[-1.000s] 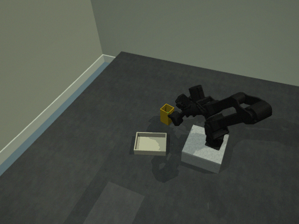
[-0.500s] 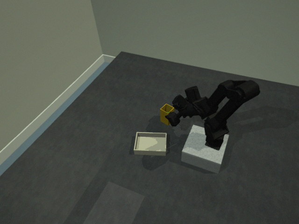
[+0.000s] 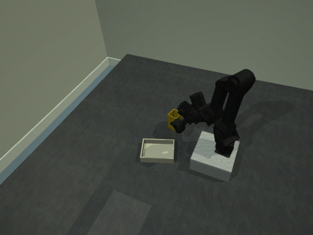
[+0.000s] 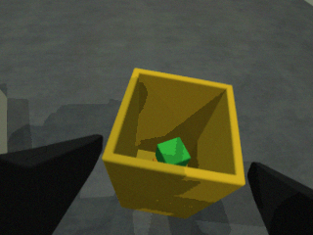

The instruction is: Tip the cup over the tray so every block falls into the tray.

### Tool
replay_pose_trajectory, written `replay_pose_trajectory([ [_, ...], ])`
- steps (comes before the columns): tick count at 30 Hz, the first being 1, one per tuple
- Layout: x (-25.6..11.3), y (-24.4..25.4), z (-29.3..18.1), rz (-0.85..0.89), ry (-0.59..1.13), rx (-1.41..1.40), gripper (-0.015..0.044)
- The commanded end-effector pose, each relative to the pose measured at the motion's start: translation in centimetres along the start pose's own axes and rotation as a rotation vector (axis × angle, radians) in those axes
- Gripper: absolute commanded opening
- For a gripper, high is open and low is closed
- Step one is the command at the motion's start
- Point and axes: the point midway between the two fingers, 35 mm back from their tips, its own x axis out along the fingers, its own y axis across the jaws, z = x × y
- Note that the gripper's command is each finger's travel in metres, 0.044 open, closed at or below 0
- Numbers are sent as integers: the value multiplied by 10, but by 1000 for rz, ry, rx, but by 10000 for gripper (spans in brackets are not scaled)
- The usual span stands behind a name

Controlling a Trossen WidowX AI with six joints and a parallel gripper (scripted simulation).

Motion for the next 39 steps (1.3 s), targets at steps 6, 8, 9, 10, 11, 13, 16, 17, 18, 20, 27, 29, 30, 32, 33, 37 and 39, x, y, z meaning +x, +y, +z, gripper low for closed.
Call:
replay_pose_trajectory([
  [6, 15, -1, 1, -4, -6, 3, 440],
  [8, 18, -1, 1, -4, -6, 3, 440],
  [9, 19, -1, 1, -4, -6, 3, 440],
  [10, 21, -1, 1, -4, -6, 3, 440],
  [11, 23, -1, 1, -4, -6, 3, 440],
  [13, 26, -1, 1, -4, -6, 3, 440],
  [16, 29, -2, 1, -4, -6, 3, 440],
  [17, 29, -2, 1, -4, -6, 3, 440],
  [18, 30, -2, 1, -4, -6, 3, 414],
  [20, 30, -2, 1, -4, -6, 3, 361],
  [27, 30, -2, 1, -4, -6, 3, 339],
  [29, 30, -2, 1, -4, -6, 3, 339],
  [30, 30, -2, 1, -4, -6, 3, 332],
  [32, 30, -2, 1, -4, -6, 3, 319],
  [33, 30, -2, 1, -4, -6, 3, 312],
  [37, 30, -2, 1, -4, -6, 3, 285],
  [39, 30, -2, 1, -4, -6, 3, 272],
])
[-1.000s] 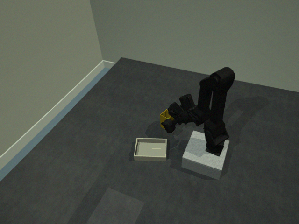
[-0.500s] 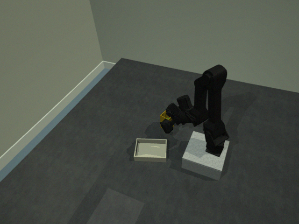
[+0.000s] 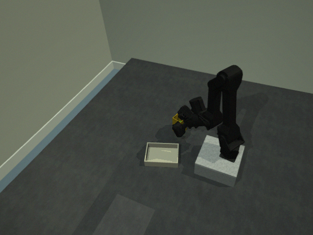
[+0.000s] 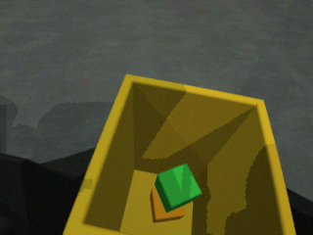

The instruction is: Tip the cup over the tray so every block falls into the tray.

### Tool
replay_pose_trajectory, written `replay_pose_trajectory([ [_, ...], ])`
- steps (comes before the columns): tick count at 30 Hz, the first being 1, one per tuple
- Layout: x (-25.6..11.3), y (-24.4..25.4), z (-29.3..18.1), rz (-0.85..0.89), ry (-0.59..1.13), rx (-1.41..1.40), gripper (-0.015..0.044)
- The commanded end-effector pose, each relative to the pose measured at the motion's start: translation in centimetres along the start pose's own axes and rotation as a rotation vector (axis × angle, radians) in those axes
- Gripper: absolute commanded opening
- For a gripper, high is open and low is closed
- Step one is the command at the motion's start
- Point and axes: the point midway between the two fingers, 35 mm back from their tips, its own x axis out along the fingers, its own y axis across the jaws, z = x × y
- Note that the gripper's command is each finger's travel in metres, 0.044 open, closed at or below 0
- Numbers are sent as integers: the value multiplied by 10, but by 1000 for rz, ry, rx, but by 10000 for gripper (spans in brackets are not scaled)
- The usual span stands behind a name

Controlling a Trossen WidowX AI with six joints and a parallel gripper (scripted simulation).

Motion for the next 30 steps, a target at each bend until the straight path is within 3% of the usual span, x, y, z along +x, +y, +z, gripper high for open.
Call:
replay_pose_trajectory([
  [1, 0, -1, 0, -4, 0, 4, 265],
  [7, 0, -1, 0, -4, 0, 4, 225],
  [16, -6, 0, 9, -4, -1, 3, 0],
  [30, -19, 0, 24, -4, -1, 3, 0],
])
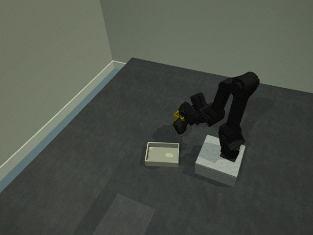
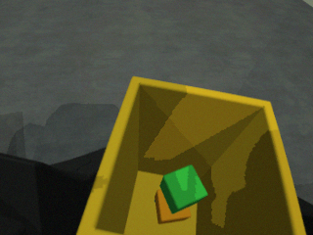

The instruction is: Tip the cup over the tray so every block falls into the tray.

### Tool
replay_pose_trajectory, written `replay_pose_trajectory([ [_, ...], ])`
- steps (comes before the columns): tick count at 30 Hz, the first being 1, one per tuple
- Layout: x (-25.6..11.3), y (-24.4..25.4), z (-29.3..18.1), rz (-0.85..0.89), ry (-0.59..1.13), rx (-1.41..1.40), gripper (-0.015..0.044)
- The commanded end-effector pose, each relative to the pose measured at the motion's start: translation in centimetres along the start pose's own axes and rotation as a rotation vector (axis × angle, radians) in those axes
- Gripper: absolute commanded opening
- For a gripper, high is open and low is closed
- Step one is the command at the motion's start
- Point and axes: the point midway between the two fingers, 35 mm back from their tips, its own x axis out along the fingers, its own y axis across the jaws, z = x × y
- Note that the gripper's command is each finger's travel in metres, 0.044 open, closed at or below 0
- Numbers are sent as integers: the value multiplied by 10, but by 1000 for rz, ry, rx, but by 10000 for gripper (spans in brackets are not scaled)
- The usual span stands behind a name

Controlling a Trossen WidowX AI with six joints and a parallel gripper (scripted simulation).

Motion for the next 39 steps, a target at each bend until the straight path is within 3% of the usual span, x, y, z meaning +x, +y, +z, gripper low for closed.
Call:
replay_pose_trajectory([
  [1, -3, -1, 9, -5, -10, 2, 0],
  [21, -16, -2, 30, -4, -11, 1, 0],
  [39, -10, 63, 43, 137, -9, -97, 0],
])
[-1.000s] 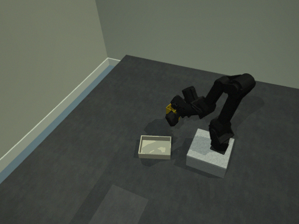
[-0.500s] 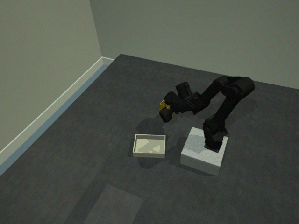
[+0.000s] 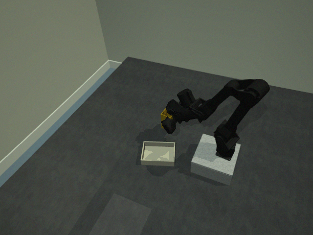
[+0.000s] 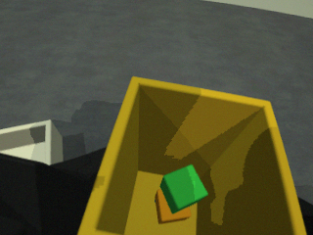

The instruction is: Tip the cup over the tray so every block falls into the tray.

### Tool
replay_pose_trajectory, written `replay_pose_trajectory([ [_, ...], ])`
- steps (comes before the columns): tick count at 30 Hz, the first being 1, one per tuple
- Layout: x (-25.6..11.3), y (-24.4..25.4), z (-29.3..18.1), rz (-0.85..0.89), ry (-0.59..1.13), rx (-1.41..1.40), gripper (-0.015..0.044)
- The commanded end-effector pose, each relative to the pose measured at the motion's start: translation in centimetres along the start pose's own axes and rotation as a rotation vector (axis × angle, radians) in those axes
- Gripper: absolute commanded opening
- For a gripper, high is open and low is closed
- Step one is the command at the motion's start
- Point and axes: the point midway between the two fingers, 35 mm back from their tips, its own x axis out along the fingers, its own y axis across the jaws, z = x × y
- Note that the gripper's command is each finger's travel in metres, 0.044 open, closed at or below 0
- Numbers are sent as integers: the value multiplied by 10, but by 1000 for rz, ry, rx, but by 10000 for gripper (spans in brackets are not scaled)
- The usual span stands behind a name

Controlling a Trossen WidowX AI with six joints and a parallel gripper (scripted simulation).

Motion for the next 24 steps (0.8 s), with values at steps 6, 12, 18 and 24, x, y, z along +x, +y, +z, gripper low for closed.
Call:
replay_pose_trajectory([
  [6, 4, 34, 11, 70, -8, -48, 0],
  [12, 4, 57, 15, 118, -9, -82, 0],
  [18, 3, 81, 17, 167, -10, -116, 0],
  [24, 0, 106, 19, 216, -11, -150, 0],
])
